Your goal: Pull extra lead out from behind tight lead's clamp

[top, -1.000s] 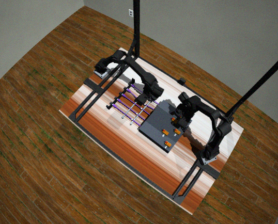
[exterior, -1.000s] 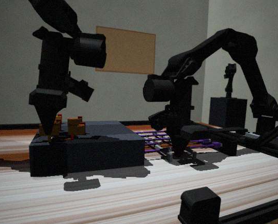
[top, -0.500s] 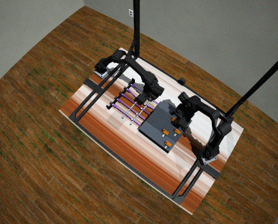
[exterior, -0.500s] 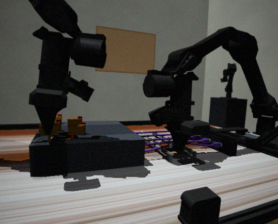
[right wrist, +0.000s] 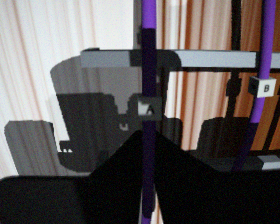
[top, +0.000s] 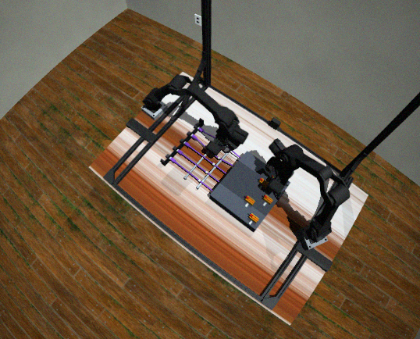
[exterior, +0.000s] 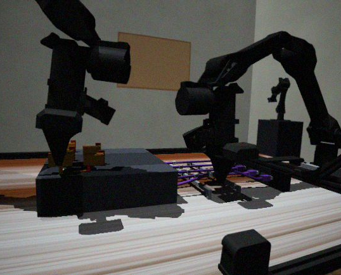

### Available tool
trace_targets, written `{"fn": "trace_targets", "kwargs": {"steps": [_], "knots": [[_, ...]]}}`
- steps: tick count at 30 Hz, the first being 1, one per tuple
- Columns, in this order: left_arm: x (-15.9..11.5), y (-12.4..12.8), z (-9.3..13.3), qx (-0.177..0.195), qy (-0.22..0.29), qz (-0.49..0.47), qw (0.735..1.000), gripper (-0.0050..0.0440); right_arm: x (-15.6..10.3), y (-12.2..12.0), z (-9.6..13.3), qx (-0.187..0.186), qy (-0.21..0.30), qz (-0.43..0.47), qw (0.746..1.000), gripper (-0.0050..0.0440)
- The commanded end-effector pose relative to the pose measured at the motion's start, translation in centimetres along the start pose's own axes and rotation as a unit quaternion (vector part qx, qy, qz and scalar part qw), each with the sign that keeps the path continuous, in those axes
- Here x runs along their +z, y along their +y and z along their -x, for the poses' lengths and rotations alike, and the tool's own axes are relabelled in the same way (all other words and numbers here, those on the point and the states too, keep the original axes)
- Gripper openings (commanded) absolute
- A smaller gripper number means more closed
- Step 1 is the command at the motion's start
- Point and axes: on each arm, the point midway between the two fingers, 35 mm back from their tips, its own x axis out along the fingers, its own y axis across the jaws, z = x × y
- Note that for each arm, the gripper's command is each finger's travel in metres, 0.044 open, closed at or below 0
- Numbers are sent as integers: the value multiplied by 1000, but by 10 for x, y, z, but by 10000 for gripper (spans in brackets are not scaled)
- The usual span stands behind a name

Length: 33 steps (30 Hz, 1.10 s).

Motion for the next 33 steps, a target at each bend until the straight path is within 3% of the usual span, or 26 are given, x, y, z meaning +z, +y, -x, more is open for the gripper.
{"fn": "trace_targets", "kwargs": {"steps": [1,14,15,31,33], "knots": [[3,-1,19,-6,-16,0,1000,-50,5,1,30,3,-24,0,1000,-50],[3,-1,19,-6,-16,0,1000,-50,5,1,30,3,-24,0,1000,-50],[3,-1,19,-7,-15,0,1000,-50,0,0,44,1,-10,0,1000,-50],[3,-1,19,-7,-15,0,1000,-50,0,0,44,1,-10,0,1000,-50],[3,-1,19,-7,-13,0,1000,-50,-8,-1,55,-1,10,0,1000,-50]]}}
